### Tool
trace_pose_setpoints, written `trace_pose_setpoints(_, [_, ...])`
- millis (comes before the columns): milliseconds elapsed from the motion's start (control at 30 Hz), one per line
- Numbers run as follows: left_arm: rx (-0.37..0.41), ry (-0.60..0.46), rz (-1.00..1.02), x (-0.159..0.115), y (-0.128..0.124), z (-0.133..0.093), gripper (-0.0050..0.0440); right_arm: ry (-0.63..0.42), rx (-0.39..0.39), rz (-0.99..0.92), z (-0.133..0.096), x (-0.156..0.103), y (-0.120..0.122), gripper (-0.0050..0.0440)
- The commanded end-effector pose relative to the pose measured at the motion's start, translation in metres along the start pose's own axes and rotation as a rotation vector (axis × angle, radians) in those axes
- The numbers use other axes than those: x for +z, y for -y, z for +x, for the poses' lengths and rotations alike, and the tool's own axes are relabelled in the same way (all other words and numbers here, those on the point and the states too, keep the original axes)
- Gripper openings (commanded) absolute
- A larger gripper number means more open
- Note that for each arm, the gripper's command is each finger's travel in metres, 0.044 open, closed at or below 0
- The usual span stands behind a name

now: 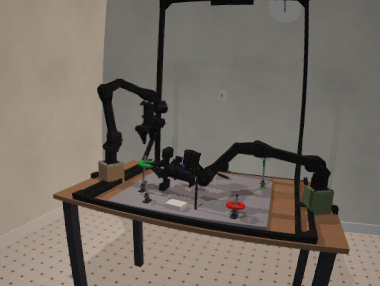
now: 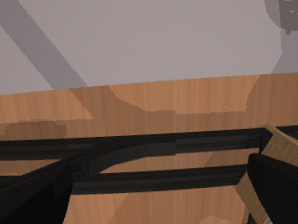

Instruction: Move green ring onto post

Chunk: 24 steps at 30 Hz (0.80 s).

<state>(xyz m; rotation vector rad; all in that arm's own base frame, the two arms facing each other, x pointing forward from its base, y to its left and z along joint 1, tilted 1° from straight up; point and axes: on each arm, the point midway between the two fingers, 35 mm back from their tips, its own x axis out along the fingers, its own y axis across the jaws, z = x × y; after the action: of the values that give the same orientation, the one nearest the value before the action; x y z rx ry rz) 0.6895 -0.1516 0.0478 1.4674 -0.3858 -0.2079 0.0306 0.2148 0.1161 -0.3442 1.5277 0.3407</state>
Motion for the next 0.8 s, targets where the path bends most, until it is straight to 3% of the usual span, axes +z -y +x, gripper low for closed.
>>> trace_pose_setpoints(0, [0.001, 0.002, 0.002, 0.000, -0.019, 0.000, 0.0000, -0.003, -0.001, -0.004, 0.000, -0.001, 0.000, 0.0400])
trace_pose_setpoints(367, [0.001, 0.002, 0.002, 0.000, -0.066, -0.003, 0.0000, -0.003, -0.001, -0.004, 0.000, -0.001, 0.000, 0.0400])
trace_pose_setpoints(767, [-0.004, 0.000, 0.003, 0.012, -0.080, -0.007, 0.0000, -0.003, -0.001, -0.004, 0.000, -0.001, 0.000, 0.0400])
